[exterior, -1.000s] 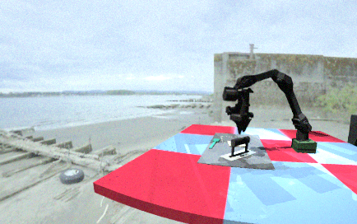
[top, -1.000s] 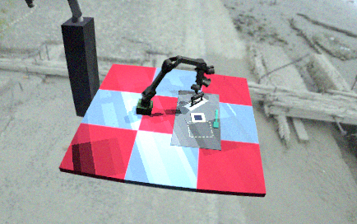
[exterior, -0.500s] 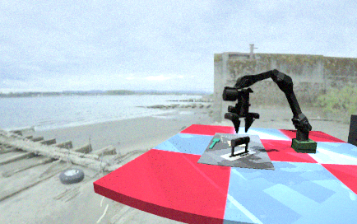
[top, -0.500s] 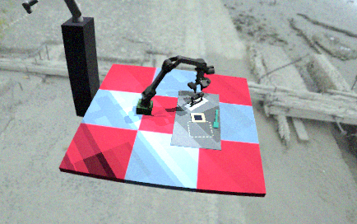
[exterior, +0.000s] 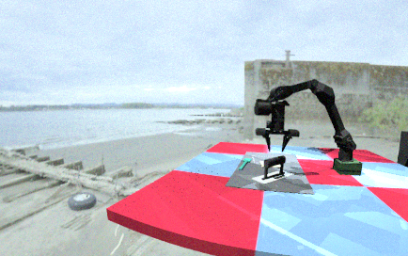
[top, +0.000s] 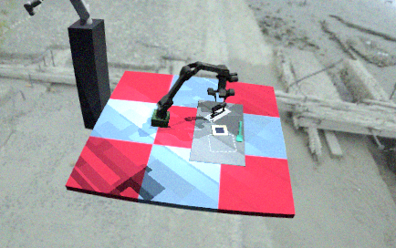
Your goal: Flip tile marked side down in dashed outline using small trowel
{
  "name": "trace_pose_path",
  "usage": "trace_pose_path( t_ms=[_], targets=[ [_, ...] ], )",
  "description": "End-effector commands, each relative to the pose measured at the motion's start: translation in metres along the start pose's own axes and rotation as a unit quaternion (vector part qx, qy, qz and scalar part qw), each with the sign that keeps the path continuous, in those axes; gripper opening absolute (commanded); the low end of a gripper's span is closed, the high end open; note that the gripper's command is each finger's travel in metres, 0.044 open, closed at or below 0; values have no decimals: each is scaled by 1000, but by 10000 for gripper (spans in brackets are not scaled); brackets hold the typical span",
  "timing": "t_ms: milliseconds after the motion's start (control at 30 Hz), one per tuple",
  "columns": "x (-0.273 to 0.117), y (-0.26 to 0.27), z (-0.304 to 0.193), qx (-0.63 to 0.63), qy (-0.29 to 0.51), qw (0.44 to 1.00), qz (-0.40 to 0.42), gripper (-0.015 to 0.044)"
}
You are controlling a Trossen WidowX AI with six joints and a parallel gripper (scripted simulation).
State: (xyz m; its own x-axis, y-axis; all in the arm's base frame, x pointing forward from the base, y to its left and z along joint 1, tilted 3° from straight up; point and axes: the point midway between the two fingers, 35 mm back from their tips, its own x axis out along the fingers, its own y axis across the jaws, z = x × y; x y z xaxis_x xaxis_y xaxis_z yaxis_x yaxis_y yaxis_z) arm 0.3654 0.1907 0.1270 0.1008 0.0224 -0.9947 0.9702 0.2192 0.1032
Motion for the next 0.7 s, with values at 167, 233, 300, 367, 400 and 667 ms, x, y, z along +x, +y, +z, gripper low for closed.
trace_pose_path(
  t_ms=[167,233,300,367,400,667],
  targets=[
    [3,0,1,145,-3,989,-4,270],
    [3,0,1,179,-4,984,-4,270],
    [3,0,1,213,-4,977,-4,270],
    [3,0,1,246,-4,969,-4,270],
    [3,0,1,263,-4,965,-4,270],
    [2,0,1,393,-5,919,-4,270]
  ],
)
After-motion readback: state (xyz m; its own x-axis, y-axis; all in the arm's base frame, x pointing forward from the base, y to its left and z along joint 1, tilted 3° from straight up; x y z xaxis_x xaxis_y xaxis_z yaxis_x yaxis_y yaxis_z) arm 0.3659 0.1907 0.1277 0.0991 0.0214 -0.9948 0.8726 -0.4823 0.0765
